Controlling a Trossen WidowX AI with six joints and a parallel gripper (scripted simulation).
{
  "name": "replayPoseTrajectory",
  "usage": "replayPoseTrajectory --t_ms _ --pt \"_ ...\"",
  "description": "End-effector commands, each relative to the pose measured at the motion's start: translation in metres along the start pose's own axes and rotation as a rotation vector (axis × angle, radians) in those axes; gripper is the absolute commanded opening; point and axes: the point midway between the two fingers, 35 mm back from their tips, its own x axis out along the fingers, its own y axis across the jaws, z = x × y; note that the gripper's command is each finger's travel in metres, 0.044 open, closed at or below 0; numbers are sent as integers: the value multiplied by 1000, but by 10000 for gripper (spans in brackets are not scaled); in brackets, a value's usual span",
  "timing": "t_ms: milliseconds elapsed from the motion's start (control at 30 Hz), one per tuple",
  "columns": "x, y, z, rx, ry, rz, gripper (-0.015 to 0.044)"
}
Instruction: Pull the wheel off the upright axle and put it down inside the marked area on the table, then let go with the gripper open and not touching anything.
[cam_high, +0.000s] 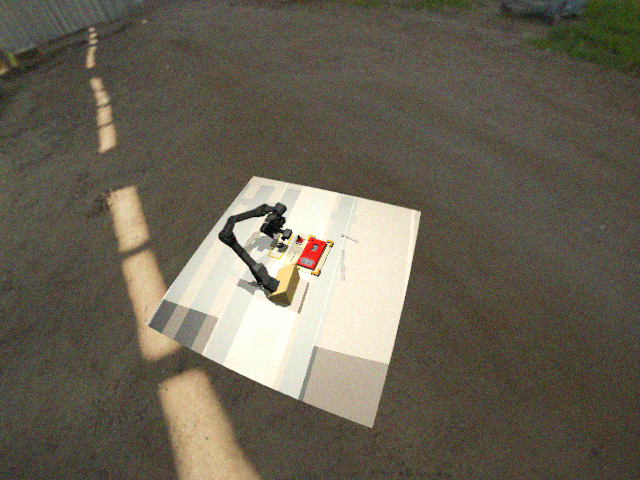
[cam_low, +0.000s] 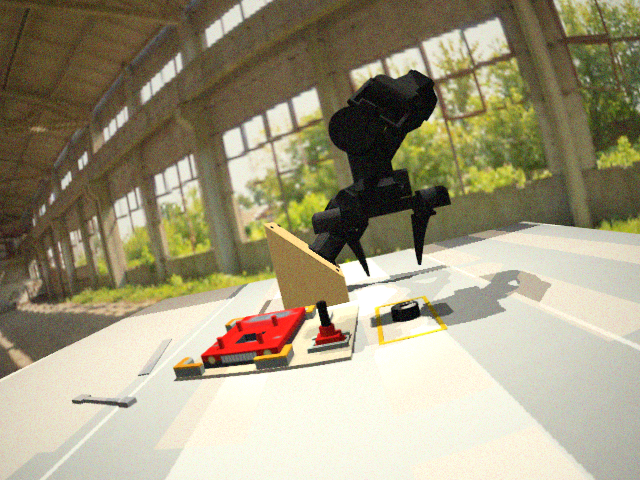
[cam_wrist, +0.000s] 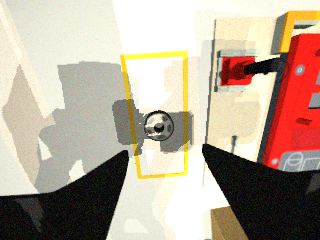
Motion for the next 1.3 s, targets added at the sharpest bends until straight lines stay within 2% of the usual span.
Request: replayPoseTrajectory --t_ms 0,167,1267 --pt "-25 -20 -33 12 -1 -12 431" --pt "-47 -34 -76 7 5 -5 440" --pt "-47 -34 -76 7 5 -5 440"
